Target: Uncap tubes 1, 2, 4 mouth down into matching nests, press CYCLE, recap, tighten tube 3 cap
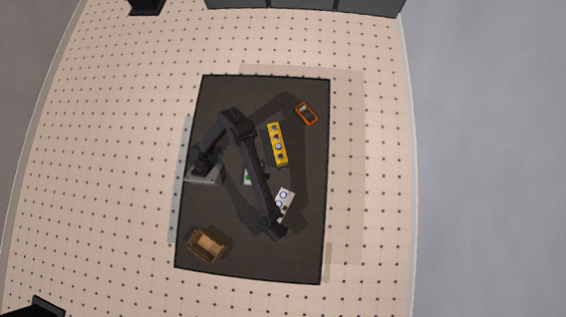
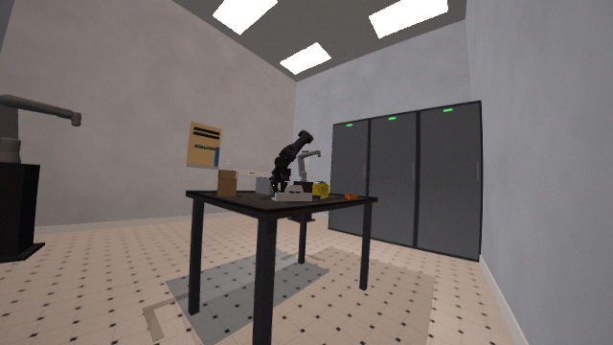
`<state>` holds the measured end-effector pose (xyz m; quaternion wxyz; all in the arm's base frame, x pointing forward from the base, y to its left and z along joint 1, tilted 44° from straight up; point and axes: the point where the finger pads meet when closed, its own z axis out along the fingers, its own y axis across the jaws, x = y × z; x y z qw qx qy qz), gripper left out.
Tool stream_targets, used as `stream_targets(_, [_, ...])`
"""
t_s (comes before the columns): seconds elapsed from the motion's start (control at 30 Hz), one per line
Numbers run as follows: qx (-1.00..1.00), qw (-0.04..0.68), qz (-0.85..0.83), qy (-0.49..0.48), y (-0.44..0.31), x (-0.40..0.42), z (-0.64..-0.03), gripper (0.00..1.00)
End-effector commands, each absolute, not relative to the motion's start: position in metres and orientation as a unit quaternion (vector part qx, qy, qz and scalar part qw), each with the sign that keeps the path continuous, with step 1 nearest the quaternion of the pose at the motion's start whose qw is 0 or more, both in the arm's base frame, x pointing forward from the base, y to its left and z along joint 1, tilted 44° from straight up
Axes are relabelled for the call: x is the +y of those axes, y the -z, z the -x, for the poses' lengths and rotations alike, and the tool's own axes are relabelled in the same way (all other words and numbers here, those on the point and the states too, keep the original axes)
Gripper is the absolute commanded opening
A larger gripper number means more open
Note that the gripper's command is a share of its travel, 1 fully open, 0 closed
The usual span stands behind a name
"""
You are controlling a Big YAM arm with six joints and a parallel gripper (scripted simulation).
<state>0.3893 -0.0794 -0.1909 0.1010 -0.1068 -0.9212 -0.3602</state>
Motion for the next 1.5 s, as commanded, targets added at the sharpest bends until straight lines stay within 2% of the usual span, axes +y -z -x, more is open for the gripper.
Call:
stream_targets(0.0, [-0.921, 0.107, 0.102, 0.359, 0.2024, -0.0680, -0.3914, 0.00])
stream_targets(1.47, [-0.921, 0.109, 0.102, 0.360, 0.2031, -0.0644, -0.3889, 0.00])
